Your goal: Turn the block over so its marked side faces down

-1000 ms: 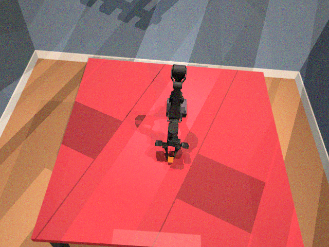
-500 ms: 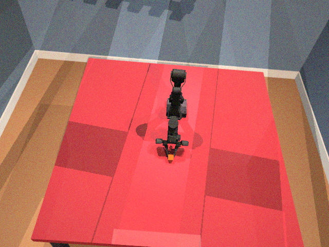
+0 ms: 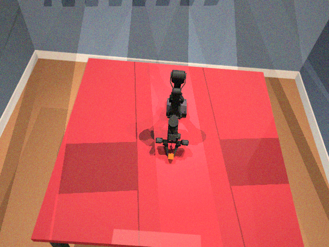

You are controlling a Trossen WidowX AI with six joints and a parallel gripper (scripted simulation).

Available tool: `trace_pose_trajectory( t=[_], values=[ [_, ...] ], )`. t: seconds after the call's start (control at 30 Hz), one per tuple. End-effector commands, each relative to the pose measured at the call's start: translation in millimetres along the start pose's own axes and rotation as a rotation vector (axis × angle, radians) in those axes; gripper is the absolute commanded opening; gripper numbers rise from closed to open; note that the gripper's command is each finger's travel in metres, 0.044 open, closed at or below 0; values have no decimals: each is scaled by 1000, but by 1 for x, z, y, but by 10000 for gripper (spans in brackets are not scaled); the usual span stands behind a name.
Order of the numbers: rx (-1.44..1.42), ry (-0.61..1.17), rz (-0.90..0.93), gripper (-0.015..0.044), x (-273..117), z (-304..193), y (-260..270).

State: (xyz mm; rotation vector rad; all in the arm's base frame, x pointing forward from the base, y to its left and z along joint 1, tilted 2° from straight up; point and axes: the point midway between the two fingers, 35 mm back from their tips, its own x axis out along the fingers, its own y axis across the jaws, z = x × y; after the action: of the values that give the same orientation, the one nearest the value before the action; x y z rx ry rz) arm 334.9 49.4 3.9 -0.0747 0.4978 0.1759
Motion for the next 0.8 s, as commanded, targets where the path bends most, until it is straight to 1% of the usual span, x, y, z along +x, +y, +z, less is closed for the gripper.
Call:
trace_pose_trajectory(
  t=[0.0, 0.03, 0.6, 0.77],
  values=[
    [2, -4, 5, 0, 0, 1, 1],
    [2, -4, 5, 0, 0, 1, 1],
    [2, -4, 5, 440, 0, 1, 1],
    [2, -4, 5, 440, 0, 1, 1]
  ],
)
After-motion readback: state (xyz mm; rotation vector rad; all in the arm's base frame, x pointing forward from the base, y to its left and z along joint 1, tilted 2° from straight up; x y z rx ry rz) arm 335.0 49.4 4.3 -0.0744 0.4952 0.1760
